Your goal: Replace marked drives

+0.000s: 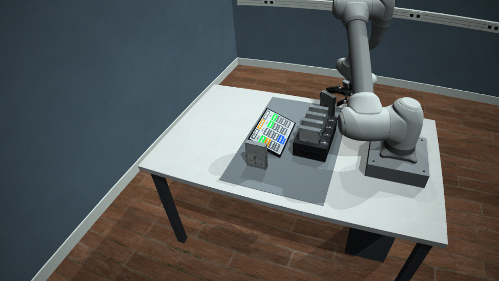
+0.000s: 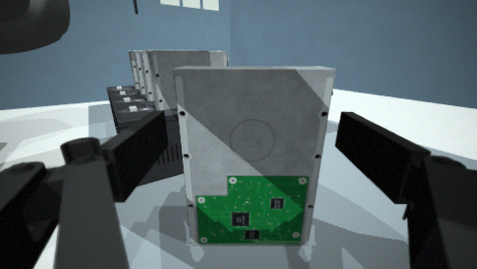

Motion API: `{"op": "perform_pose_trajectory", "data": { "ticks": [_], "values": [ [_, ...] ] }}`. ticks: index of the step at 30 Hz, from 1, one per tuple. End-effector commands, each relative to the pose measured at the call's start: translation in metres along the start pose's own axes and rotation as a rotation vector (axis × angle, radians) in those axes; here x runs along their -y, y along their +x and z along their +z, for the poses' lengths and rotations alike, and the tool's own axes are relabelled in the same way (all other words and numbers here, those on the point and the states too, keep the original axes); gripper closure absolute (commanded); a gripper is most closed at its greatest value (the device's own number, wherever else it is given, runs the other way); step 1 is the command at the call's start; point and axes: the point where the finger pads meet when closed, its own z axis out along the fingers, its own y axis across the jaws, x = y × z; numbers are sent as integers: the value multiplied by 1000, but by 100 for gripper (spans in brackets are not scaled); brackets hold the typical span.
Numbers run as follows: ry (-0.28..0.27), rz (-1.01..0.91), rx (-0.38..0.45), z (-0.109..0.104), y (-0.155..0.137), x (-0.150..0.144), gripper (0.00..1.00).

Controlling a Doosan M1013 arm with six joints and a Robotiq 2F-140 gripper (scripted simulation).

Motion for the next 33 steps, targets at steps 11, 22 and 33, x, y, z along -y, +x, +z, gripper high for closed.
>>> {"op": "perform_pose_trajectory", "data": {
  "ticks": [11, 22, 33],
  "values": [
    [0, -1, 0, -16, 1, 0, 11],
    [0, -1, 0, -30, 1, 0, 11],
    [0, -1, 0, -36, 1, 0, 11]
  ]
}}
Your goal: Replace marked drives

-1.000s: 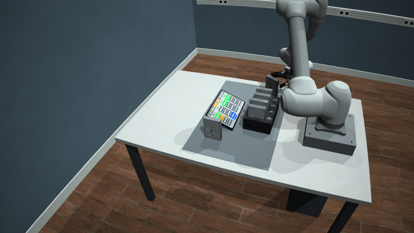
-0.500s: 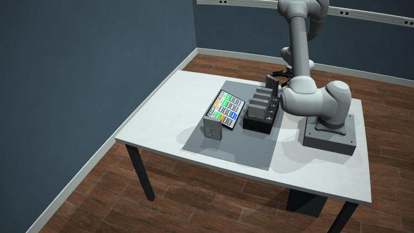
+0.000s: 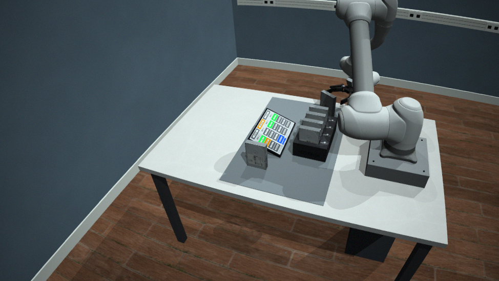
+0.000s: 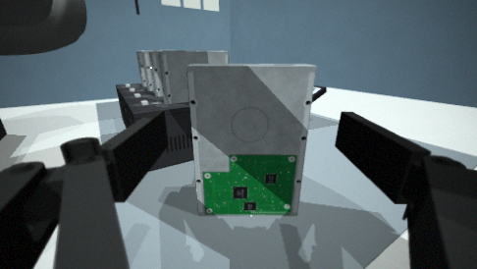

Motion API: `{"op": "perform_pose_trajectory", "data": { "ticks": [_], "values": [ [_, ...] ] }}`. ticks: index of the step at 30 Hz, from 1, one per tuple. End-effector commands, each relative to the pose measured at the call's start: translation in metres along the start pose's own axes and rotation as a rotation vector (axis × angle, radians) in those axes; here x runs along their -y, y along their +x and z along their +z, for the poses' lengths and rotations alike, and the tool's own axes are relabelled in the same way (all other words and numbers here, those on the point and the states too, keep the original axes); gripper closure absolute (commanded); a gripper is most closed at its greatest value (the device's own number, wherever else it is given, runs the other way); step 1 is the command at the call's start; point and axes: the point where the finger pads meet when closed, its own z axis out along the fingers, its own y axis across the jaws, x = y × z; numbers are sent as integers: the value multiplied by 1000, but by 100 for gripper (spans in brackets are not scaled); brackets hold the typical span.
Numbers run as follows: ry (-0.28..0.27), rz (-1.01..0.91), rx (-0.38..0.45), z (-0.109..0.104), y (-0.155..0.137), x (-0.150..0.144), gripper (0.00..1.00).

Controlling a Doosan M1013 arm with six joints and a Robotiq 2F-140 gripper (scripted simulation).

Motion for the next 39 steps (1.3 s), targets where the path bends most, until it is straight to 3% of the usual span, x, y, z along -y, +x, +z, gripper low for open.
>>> {"op": "perform_pose_trajectory", "data": {
  "ticks": [1, 25, 39],
  "values": [
    [0, -1, 0, -1, 1, 0, 11],
    [0, -1, 0, -2, 5, 0, 11],
    [0, -1, 0, -2, 32, 0, 11]
  ]
}}
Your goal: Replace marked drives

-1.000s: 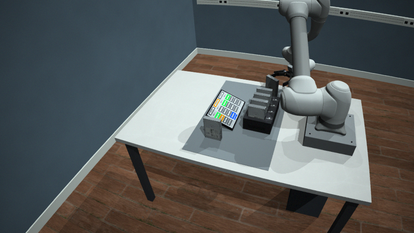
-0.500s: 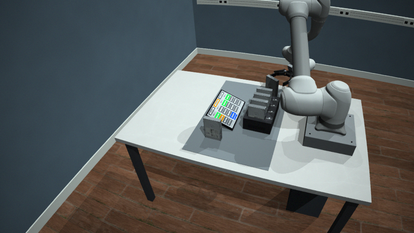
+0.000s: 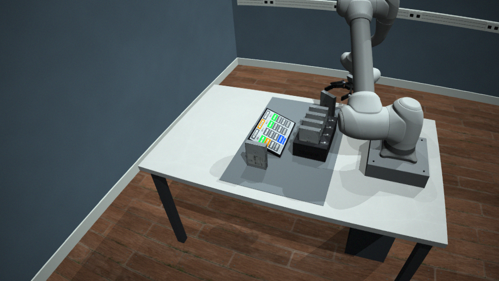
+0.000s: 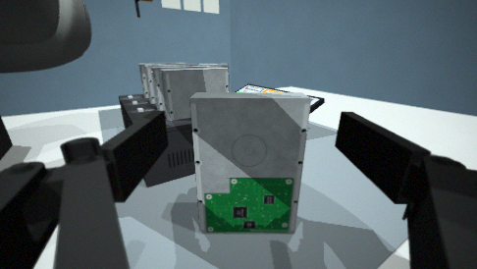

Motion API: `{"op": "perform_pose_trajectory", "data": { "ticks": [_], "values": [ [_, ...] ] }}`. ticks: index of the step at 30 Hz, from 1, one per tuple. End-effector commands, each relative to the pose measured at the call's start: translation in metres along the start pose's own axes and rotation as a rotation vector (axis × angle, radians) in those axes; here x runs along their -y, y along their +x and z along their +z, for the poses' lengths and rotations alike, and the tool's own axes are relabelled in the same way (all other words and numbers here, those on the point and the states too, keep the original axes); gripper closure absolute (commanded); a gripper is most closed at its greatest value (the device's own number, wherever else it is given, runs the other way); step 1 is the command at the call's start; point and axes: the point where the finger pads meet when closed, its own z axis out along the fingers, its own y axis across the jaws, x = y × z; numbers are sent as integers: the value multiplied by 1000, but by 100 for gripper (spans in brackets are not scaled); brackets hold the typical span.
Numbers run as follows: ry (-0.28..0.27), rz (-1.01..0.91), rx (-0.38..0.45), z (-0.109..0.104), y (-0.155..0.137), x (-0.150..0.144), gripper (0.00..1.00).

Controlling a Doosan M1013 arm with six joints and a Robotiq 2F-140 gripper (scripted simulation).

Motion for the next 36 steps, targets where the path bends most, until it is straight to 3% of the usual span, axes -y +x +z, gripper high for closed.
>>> {"op": "perform_pose_trajectory", "data": {
  "ticks": [1, 36],
  "values": [
    [0, -1, 0, 0, 9, 0, 11],
    [0, -1, 0, 0, 91, 0, 11]
  ]
}}
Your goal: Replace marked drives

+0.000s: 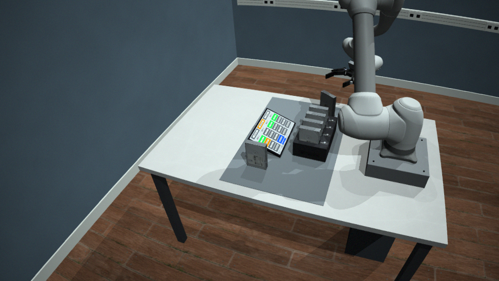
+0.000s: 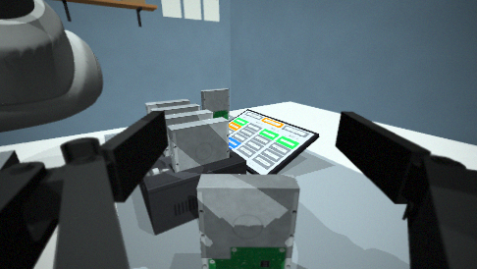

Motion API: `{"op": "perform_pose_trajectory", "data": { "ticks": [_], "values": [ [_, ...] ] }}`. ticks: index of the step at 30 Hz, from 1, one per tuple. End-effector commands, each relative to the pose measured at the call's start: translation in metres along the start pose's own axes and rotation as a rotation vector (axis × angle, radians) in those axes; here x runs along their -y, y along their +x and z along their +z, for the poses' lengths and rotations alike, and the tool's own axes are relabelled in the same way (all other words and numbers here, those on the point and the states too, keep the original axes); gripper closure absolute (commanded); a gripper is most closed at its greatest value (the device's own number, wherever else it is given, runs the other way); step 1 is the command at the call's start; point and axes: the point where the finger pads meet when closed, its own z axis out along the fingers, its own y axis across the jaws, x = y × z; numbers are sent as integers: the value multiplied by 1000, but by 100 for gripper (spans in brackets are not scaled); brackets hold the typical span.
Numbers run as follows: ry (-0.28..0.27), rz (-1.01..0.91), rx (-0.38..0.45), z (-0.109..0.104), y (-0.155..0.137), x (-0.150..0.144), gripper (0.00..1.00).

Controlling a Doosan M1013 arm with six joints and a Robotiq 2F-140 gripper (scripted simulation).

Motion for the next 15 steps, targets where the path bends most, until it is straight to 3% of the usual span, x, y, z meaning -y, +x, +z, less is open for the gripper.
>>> {"op": "perform_pose_trajectory", "data": {
  "ticks": [1, 15],
  "values": [
    [0, -1, 0, 0, 3, 0, 11],
    [0, -1, 0, 0, 13, 0, 11]
  ]
}}
